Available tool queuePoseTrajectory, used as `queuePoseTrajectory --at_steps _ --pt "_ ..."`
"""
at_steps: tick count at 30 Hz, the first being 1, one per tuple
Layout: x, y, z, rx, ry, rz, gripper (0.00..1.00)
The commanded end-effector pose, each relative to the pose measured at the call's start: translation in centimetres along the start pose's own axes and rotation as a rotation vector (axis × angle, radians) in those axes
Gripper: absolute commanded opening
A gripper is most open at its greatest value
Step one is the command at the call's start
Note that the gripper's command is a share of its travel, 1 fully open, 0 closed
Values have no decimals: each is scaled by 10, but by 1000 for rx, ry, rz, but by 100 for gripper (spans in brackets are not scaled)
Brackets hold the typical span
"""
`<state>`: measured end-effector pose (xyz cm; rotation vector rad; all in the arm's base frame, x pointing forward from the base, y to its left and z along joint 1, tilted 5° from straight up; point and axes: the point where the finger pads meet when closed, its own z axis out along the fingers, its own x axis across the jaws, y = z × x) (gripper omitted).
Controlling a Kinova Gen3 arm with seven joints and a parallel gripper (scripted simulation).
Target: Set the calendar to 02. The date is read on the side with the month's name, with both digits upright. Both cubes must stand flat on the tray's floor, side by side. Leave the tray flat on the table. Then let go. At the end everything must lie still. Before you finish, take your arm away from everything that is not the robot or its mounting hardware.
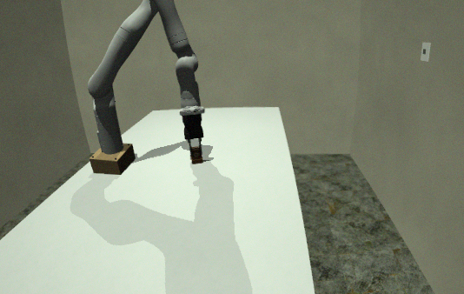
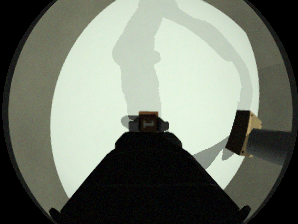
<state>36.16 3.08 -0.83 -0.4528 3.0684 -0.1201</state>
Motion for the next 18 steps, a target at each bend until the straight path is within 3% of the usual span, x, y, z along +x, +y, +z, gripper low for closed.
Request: queuePoseTrajectory --at_steps 1,18 --pt "0 0 0 0 -1 0 60" --pt "-1 0 1 0 -1 0 60"
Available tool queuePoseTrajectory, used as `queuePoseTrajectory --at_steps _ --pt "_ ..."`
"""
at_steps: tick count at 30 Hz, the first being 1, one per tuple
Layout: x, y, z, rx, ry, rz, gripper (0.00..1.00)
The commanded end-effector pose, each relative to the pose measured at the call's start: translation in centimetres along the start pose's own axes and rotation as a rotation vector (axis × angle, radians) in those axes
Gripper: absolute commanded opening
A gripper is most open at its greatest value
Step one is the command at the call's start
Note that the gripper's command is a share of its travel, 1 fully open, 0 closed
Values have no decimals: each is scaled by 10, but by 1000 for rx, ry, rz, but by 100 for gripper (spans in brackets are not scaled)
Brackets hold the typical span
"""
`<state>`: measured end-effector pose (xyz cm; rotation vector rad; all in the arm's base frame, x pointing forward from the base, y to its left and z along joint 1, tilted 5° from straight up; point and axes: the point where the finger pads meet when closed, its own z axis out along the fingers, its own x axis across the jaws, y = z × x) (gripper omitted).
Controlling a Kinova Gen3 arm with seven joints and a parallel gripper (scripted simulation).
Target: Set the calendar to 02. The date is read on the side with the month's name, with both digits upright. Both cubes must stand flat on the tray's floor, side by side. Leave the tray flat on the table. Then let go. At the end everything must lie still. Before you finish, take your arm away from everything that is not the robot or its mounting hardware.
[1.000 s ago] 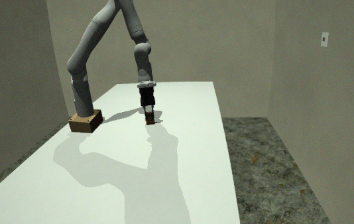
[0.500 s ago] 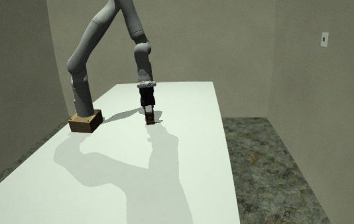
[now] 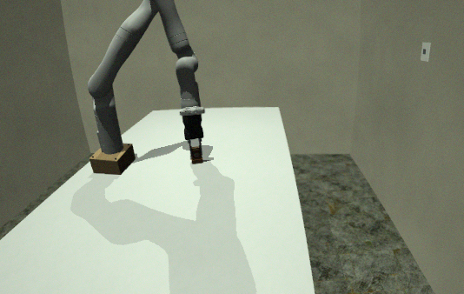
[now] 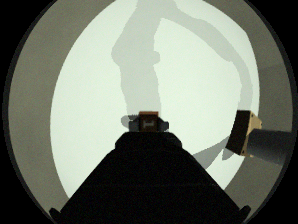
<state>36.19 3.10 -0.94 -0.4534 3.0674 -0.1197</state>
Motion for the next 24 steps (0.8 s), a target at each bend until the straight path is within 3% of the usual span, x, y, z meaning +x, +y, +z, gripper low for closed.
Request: queuePoseTrajectory --at_steps 1,24 --pt "0 0 1 0 0 0 60" --pt "0 0 8 0 0 0 60"
